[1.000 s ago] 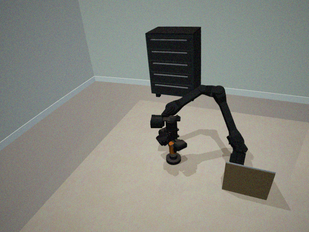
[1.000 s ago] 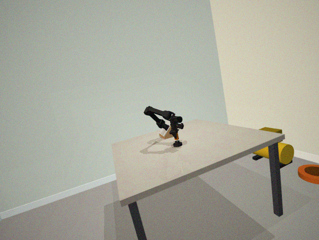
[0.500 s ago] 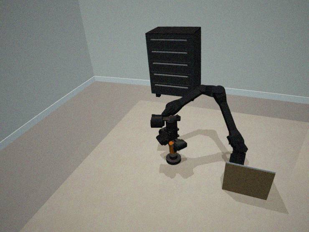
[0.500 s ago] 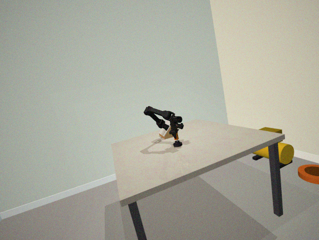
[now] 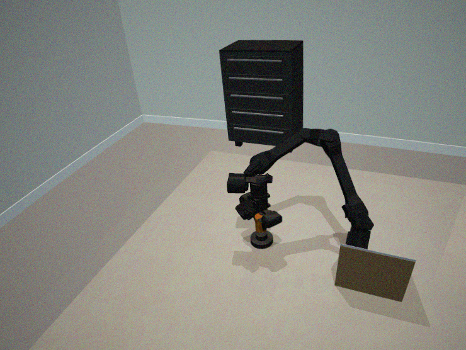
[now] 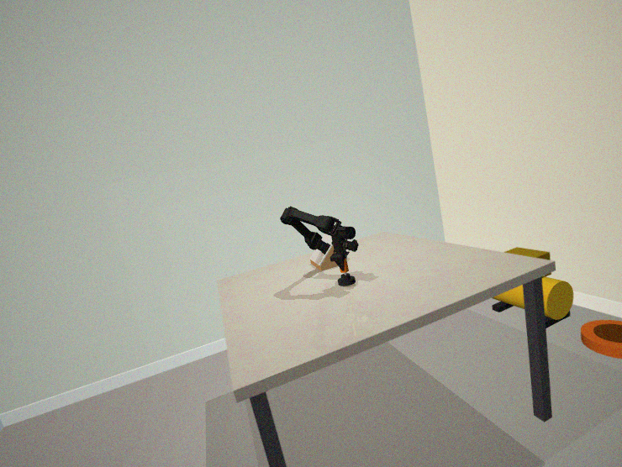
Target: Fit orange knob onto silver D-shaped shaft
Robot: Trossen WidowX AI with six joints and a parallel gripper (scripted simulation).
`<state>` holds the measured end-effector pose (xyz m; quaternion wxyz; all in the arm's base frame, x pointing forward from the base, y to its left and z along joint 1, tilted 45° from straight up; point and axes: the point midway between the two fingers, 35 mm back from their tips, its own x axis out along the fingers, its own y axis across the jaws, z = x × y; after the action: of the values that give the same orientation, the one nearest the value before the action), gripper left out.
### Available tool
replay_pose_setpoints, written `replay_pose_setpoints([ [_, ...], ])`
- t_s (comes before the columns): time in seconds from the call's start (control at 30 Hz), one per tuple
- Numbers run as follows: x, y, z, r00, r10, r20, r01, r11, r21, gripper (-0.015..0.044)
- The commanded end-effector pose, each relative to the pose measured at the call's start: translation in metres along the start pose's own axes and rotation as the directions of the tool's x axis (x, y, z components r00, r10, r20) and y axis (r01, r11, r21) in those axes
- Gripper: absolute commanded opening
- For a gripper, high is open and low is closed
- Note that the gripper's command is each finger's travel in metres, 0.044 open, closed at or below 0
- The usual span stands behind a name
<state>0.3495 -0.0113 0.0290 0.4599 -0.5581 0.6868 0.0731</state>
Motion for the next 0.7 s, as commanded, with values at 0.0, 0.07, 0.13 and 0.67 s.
replay_pose_setpoints([
  [0.0,0.0006,-0.0006,-0.0004,1.000,-0.002,-0.001,0.002,1.000,0.000,0.0000],
  [0.07,0.0006,-0.0007,-0.0005,1.000,-0.002,-0.001,0.002,1.000,0.000,0.0000],
  [0.13,0.0006,-0.0008,-0.0006,1.000,-0.002,-0.001,0.002,1.000,0.000,0.0000],
  [0.67,-0.0042,-0.0009,-0.0010,1.000,-0.002,-0.001,0.002,0.999,0.055,0.0000],
])
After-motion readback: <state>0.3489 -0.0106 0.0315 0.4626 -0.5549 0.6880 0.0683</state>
